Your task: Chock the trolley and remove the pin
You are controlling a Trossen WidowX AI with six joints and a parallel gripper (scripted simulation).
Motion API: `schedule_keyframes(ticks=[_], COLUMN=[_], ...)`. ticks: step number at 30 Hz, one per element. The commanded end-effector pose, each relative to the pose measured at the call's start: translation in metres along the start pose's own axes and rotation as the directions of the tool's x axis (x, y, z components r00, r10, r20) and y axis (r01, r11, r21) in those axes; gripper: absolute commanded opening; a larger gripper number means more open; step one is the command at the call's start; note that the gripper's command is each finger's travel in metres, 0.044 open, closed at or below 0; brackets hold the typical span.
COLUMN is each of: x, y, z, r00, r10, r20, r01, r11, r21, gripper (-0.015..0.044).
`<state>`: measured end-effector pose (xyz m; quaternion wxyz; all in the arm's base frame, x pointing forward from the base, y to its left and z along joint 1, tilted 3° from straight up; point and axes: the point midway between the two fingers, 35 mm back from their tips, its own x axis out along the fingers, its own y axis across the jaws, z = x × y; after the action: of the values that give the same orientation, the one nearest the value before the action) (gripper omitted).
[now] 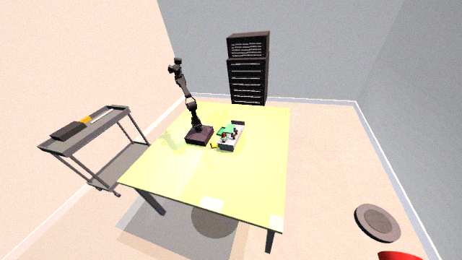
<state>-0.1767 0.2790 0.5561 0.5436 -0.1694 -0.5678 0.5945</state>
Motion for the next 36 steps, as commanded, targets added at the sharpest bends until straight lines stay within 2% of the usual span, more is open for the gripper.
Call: schedule_keyframes(ticks=[1, 9, 18, 26, 36], x=[0.005, 0.003, -0.018, -0.052, -0.117], y=[0.01, 0.021, 0.025, 0.023, 0.017], z=[-0.037, -0.11, -0.193, -0.262, -0.339], r00=[0.995, 0.953, 0.856, 0.726, 0.508], r10=[0.034, 0.077, 0.108, 0.122, 0.129], r20=[-0.098, -0.293, -0.506, -0.677, -0.852], r01=[-0.044, -0.154, -0.313, -0.464, -0.642], r11=[0.994, 0.956, 0.886, 0.813, 0.716], r21=[-0.103, -0.25, -0.341, -0.352, -0.275], gripper=[0.019, 0.019, 0.019, 0.019, 0.019])
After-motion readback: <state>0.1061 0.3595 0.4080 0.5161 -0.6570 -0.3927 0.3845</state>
